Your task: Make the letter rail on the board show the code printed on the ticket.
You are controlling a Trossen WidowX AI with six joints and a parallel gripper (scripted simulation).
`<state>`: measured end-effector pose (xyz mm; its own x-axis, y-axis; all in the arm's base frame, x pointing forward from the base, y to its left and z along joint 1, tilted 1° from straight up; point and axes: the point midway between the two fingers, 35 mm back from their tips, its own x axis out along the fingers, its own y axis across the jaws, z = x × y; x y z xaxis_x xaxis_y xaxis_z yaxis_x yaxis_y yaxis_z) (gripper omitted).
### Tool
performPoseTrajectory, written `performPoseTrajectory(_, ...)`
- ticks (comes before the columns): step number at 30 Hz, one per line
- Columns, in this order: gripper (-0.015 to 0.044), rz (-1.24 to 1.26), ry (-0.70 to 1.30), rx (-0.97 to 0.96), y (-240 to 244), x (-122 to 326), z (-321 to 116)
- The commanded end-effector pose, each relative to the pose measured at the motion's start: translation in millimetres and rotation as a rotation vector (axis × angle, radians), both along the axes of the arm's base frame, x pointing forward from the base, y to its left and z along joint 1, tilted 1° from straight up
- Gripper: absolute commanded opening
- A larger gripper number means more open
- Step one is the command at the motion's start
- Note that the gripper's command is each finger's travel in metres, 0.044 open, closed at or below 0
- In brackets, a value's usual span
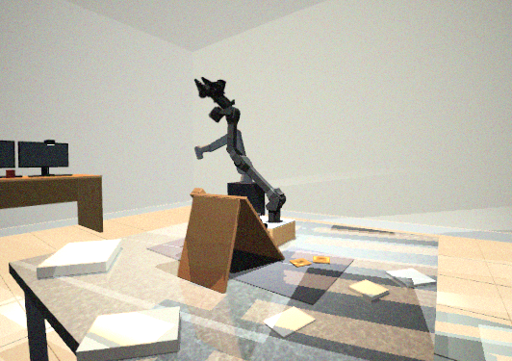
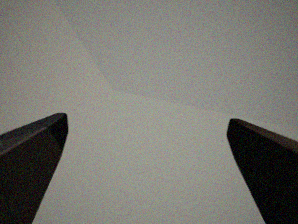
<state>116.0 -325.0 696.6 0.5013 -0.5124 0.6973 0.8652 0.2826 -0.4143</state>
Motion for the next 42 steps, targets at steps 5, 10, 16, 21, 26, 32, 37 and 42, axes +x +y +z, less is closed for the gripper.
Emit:
performPoseTrajectory(5, 0.0440, -0.154, 0.050, -0.241, 48, -23, 21)
performPoseTrajectory(10, 0.0440, -0.396, 0.115, -0.579, 124, -45, 37)
performPoseTrajectory(16, 0.0440, -0.711, 0.178, -0.976, 220, -55, 32)
performPoseTrajectory(21, 0.0440, -0.988, 0.211, -1.300, 297, -50, 9)
performPoseTrajectory(26, 0.0440, -1.270, 0.217, -1.621, 366, -33, -32)
performPoseTrajectory(32, 0.0440, -1.603, 0.173, -2.002, 432, -3, -101)
performPoseTrajectory(37, 0.0440, -1.862, 0.074, -2.314, 469, 26, -170)
performPoseTrajectory(42, 0.0440, -2.096, -0.110, -2.621, 489, 54, -247)
